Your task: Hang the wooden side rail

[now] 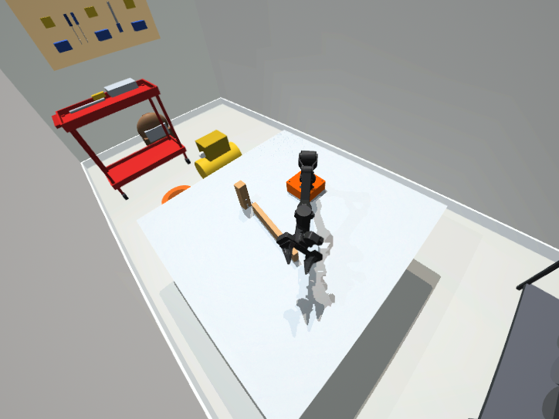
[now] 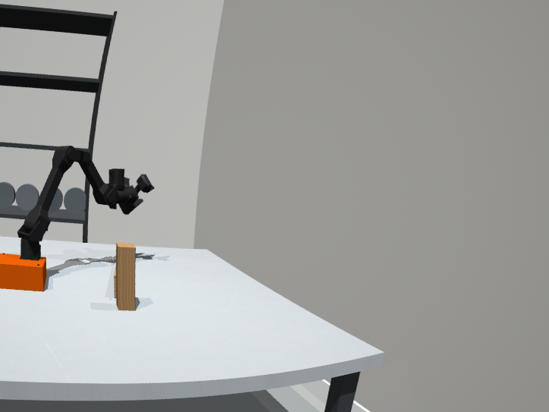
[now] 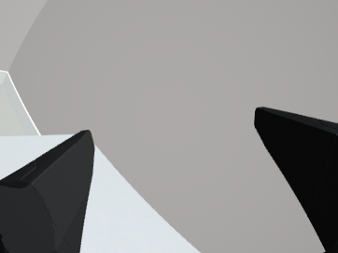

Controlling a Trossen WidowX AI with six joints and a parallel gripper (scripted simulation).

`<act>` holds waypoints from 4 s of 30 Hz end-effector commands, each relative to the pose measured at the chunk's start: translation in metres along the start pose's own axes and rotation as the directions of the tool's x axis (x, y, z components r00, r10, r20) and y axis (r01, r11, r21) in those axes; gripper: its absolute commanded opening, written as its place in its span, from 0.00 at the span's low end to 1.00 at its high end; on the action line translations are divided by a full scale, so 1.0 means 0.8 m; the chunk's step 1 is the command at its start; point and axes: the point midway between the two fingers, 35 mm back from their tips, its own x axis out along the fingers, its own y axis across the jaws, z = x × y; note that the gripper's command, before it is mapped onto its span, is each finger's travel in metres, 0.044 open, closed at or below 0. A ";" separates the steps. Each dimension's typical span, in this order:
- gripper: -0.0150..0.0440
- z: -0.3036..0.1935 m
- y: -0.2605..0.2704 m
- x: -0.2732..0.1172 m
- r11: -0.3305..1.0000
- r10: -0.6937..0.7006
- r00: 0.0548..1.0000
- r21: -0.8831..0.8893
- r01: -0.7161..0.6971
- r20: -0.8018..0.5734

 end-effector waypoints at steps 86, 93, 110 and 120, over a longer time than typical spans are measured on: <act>1.00 -0.318 -0.159 -0.600 0.327 0.108 0.003 0.032 -0.945 -0.994; 1.00 -0.320 -0.158 -0.591 0.807 0.032 -0.008 0.031 -0.590 -0.999; 1.00 -0.317 -0.159 -0.576 0.972 -0.101 -0.012 -0.101 0.211 -0.995; 1.00 -0.314 -0.161 -0.571 0.758 -0.169 -0.014 -0.139 0.638 -0.986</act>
